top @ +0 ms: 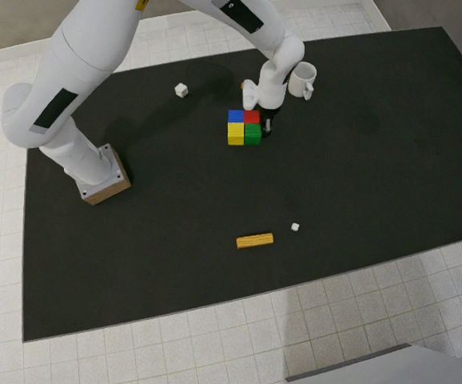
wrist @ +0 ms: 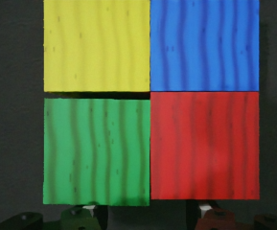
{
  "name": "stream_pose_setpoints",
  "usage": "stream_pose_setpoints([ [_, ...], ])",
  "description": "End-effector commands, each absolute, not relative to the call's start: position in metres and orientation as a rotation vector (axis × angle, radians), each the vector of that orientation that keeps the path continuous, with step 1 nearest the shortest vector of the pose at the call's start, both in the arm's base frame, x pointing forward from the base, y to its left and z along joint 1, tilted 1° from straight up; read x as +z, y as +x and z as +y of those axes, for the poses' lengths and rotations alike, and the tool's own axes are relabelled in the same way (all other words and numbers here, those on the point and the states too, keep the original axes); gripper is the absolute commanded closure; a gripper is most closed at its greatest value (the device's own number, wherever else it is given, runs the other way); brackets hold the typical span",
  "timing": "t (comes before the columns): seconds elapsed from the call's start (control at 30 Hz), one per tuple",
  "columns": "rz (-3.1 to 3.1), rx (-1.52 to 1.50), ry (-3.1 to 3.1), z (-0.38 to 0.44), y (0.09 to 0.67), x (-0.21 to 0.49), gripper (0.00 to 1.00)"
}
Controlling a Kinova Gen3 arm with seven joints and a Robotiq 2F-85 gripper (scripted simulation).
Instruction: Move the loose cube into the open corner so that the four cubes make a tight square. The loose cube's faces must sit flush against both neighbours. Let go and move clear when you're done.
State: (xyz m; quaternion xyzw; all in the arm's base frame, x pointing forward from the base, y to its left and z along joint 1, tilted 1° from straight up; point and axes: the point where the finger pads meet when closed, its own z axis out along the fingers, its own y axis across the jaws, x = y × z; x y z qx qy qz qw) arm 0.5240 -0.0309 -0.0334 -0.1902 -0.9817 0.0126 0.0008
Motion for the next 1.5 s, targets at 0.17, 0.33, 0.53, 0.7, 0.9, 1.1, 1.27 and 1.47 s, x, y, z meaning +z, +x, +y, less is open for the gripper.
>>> stream_pose_setpoints([
  [0.17, -3.091, 0.041, -0.606, -0.0319, 0.5266, -0.0316, 0.46],
  [0.33, -3.091, 0.041, -0.606, -0.0318, 0.5265, -0.0316, 0.46],
  [0.53, -3.091, 0.041, -0.605, -0.0312, 0.5247, -0.0317, 0.46],
  [0.7, -3.091, 0.041, -0.605, -0.0308, 0.5237, -0.0317, 0.46],
  [0.9, -3.09, 0.041, -0.605, -0.0302, 0.5221, -0.0317, 0.46],
  [1.1, -3.09, 0.042, -0.606, -0.0302, 0.5219, -0.0318, 0.46],
  [1.27, -3.09, 0.042, -0.606, -0.0302, 0.5219, -0.0318, 0.46],
  [1.47, -3.09, 0.042, -0.606, -0.0302, 0.5219, -0.0318, 0.46],
])
